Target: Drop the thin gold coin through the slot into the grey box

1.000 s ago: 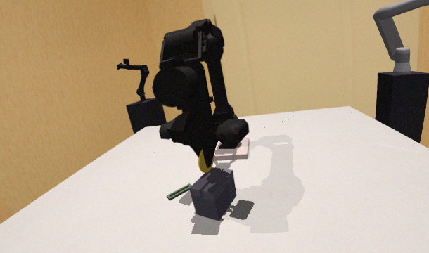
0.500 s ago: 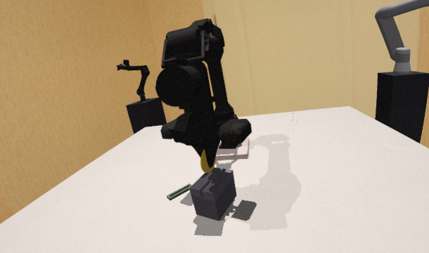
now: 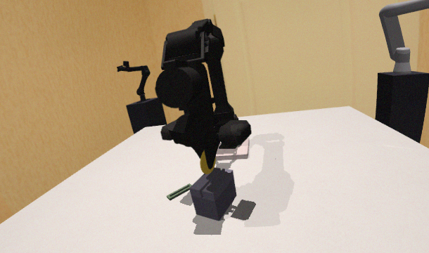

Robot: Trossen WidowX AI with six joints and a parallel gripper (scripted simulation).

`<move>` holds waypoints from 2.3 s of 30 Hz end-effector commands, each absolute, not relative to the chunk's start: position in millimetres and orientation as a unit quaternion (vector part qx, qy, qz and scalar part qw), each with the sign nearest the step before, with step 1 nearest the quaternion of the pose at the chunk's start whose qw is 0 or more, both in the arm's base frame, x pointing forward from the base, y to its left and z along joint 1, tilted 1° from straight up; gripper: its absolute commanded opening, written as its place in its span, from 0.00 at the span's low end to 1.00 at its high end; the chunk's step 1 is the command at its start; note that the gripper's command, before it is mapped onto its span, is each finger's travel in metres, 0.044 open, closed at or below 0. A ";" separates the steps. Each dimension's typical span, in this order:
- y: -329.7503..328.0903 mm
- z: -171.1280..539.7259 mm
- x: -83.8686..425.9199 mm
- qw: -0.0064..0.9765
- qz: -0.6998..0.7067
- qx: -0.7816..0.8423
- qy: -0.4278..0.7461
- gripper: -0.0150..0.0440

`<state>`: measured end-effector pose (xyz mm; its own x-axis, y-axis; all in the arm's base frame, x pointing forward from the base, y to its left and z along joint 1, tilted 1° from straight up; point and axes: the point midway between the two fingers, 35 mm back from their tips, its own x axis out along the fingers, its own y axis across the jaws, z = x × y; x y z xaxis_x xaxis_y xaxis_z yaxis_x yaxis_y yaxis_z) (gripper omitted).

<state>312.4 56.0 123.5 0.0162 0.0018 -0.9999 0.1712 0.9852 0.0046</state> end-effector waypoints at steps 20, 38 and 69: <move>56.0 112.0 311.4 0.709 -0.059 0.060 0.700 0.25; 56.0 109.0 312.1 0.710 -0.059 0.061 0.699 0.43; 55.1 170.2 306.6 0.706 -0.060 0.060 0.703 1.00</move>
